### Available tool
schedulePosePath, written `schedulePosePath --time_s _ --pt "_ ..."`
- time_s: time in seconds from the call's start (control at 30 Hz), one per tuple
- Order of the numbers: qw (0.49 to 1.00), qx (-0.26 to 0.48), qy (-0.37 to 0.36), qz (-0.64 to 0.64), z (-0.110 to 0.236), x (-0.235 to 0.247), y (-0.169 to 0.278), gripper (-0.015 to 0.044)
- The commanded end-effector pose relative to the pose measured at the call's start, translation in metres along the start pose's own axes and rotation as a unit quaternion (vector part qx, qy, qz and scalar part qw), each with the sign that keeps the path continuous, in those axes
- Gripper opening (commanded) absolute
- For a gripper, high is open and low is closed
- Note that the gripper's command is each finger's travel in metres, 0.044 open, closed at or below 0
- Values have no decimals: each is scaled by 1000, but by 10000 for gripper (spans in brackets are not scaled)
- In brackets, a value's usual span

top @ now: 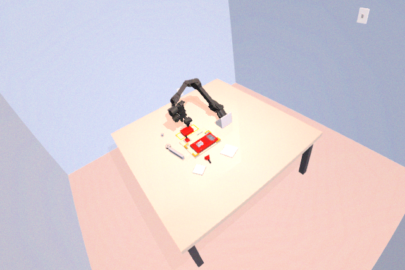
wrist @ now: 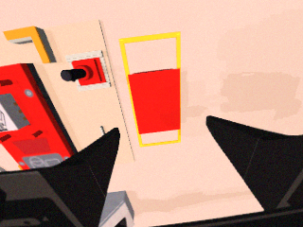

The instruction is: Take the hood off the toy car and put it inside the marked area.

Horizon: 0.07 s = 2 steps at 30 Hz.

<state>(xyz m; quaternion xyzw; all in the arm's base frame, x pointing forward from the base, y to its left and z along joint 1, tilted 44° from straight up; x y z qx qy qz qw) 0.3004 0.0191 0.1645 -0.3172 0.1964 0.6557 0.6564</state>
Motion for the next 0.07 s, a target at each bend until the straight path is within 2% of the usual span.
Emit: schedulePosePath --time_s 0.0,0.03 --pt "1000 0 1 -2 0 0 0 440" --pt "1000 0 1 -2 0 0 0 440"
Point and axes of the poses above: the point midway between the two fingers, 35 mm back from their tips, its own z axis back along the fingers, its own x axis across the jaws, y = z × x, the point moved 3 cm from there along z, back along the fingers, and after that the axes turned 10 degrees about -z, right-handed, at the moved point
